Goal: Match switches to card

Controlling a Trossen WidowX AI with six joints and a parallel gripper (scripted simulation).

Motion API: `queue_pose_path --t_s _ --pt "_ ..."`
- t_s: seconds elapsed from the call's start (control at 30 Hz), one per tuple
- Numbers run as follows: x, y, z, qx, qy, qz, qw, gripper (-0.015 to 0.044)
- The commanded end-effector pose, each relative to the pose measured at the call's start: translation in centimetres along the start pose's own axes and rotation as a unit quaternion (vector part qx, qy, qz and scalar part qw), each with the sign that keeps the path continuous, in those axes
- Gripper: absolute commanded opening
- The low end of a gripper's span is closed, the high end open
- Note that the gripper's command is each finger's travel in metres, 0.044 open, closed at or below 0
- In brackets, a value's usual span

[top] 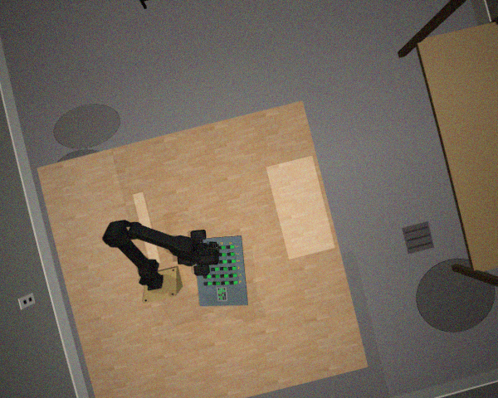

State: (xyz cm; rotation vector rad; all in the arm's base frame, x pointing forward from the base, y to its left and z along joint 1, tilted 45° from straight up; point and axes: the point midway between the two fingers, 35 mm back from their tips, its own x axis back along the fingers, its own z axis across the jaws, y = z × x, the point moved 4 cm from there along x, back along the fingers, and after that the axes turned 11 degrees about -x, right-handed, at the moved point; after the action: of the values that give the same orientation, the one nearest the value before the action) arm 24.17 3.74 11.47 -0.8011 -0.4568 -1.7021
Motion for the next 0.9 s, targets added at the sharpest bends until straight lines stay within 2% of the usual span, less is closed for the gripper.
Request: queue_pose_path --t_s 0.0,0.4,0.47,0.6,0.77,0.87 --pt "-0.1 0.0 0.0 -0.002 0.002 0.001 1.0 0.0" --pt "-0.3 0.0 0.0 -0.002 0.002 0.001 1.0 0.0" --pt "0.9 0.1 0.0 0.0 0.0 -0.001 1.0 0.0" --pt "5.9 -0.3 -0.1 -0.002 0.003 -0.011 1.0 0.0" --pt "6.2 -0.3 -0.3 -0.003 0.002 -0.012 1.0 0.0" --pt "6.2 0.5 -2.5 -0.013 -0.007 -0.015 1.0 0.0"
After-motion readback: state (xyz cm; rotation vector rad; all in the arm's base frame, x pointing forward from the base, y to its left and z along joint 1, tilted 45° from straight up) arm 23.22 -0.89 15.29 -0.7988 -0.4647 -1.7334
